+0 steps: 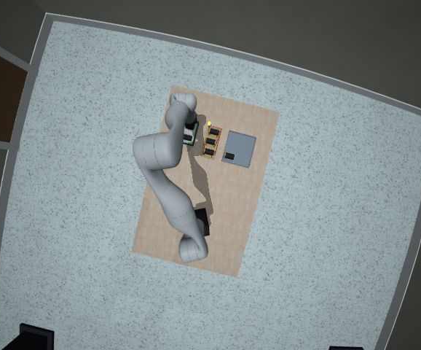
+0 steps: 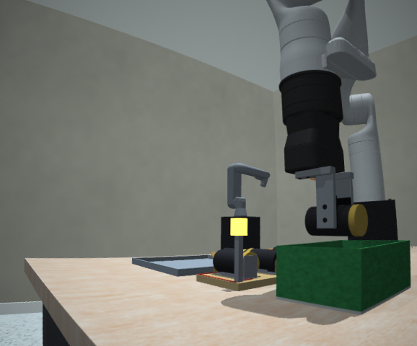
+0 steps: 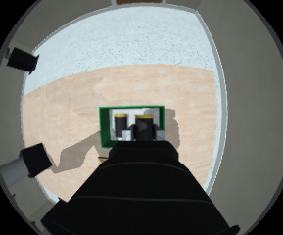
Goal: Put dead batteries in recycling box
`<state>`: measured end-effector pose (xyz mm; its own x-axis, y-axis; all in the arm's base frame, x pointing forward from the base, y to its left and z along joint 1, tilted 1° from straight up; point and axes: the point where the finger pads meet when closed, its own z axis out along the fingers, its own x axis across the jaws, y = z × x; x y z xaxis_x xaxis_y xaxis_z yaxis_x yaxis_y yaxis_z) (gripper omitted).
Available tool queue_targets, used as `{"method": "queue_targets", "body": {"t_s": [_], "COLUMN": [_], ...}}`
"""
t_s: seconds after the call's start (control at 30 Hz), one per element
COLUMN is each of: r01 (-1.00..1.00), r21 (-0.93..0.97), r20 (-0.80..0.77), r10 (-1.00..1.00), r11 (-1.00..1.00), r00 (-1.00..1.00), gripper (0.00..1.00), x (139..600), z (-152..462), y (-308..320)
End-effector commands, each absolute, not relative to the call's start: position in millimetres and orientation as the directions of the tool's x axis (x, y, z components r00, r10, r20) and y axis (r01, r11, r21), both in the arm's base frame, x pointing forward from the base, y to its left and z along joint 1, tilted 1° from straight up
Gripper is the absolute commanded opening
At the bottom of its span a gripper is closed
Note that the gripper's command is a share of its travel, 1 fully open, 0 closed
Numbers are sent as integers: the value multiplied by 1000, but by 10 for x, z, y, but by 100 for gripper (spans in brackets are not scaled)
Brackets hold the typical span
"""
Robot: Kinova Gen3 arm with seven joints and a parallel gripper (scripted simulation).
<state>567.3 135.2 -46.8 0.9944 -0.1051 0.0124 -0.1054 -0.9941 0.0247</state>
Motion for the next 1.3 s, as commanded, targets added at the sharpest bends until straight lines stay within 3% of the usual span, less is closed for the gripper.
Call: {"method": "queue_targets", "body": {"t_s": [0.0,1.27], "r01": [-100,-100], "r21": [20,21], "r20": [18,17], "r10": [-100,-99], "r11": [-995,-995], "r00": [995,995], "gripper": [57,57], "x": [5685,5687], "z": [-467,-686], "y": [1390,1386]}}
